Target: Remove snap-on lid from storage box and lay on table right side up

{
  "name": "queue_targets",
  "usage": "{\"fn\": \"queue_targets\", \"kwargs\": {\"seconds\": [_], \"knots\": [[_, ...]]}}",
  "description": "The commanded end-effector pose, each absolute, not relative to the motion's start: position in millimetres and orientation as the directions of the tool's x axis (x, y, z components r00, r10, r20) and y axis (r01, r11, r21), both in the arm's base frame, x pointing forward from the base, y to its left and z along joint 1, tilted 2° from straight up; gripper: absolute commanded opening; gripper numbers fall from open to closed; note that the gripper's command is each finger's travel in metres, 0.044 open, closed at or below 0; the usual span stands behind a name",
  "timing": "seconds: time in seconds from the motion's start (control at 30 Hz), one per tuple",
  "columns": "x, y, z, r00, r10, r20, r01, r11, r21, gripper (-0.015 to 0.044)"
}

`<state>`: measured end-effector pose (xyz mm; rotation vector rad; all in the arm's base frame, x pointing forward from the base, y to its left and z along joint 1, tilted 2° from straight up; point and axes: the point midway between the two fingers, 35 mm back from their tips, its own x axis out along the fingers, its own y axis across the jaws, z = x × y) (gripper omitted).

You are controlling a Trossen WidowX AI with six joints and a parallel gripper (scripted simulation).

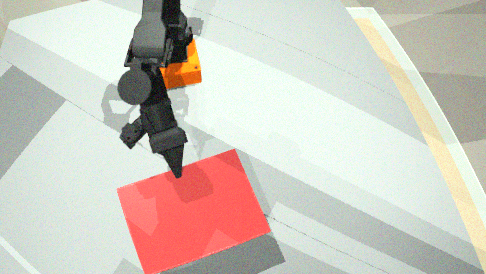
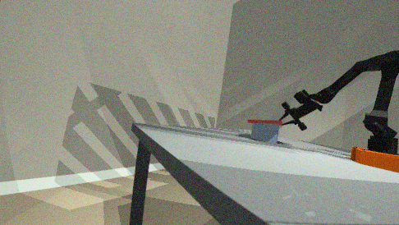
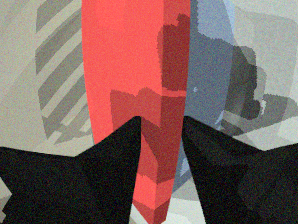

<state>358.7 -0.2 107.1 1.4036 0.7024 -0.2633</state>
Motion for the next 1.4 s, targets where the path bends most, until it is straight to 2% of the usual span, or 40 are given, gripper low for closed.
{"fn": "queue_targets", "kwargs": {"seconds": [0.0,1.37], "knots": [[358.7,-0.2,107.9,0.774,0.229,-0.590,0.564,0.176,0.807,0.0000],[369.3,3.3,162.9,0.775,0.227,-0.589,0.563,0.173,0.808,0.0000]]}}
